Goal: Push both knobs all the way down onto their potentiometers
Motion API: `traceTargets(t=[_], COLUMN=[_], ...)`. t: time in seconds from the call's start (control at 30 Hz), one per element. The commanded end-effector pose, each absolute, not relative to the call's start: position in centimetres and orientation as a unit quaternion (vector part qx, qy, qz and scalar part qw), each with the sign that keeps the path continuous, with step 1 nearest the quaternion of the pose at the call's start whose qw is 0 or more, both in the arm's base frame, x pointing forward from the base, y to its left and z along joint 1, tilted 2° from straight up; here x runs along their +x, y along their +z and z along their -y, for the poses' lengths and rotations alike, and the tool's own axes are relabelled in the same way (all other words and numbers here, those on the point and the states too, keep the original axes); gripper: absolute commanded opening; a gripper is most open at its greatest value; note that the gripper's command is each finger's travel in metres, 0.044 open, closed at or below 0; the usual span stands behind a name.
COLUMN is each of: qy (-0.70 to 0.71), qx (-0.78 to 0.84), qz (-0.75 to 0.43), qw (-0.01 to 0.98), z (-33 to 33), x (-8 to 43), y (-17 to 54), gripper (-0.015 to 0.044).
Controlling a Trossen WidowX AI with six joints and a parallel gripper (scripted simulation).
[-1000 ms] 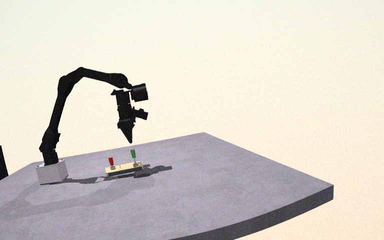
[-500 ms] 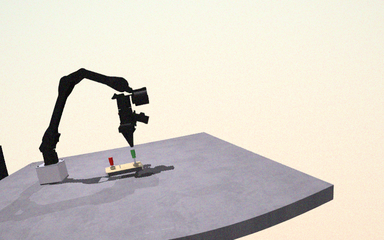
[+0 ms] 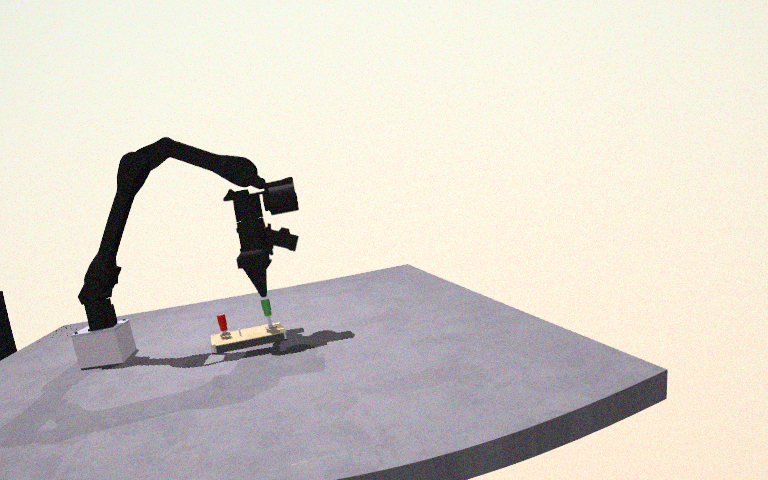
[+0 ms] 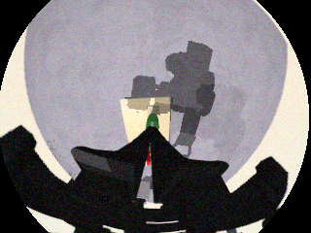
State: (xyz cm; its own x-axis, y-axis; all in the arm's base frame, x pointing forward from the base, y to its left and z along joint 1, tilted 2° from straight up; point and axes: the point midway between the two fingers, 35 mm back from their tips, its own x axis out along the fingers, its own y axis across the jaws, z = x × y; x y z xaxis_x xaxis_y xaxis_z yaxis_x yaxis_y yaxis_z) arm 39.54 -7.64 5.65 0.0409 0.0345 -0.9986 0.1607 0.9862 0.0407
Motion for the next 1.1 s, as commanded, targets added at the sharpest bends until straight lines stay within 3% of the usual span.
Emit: traceTargets(t=[0.0,1.07], qy=[-0.045,-0.045], qx=[0.069,0.069], qz=[-0.692,-0.692], qw=[0.718,0.718], z=[7.69,7.67], x=[39.53,39.54], y=[5.49,5.09], gripper=[0.0,0.0])
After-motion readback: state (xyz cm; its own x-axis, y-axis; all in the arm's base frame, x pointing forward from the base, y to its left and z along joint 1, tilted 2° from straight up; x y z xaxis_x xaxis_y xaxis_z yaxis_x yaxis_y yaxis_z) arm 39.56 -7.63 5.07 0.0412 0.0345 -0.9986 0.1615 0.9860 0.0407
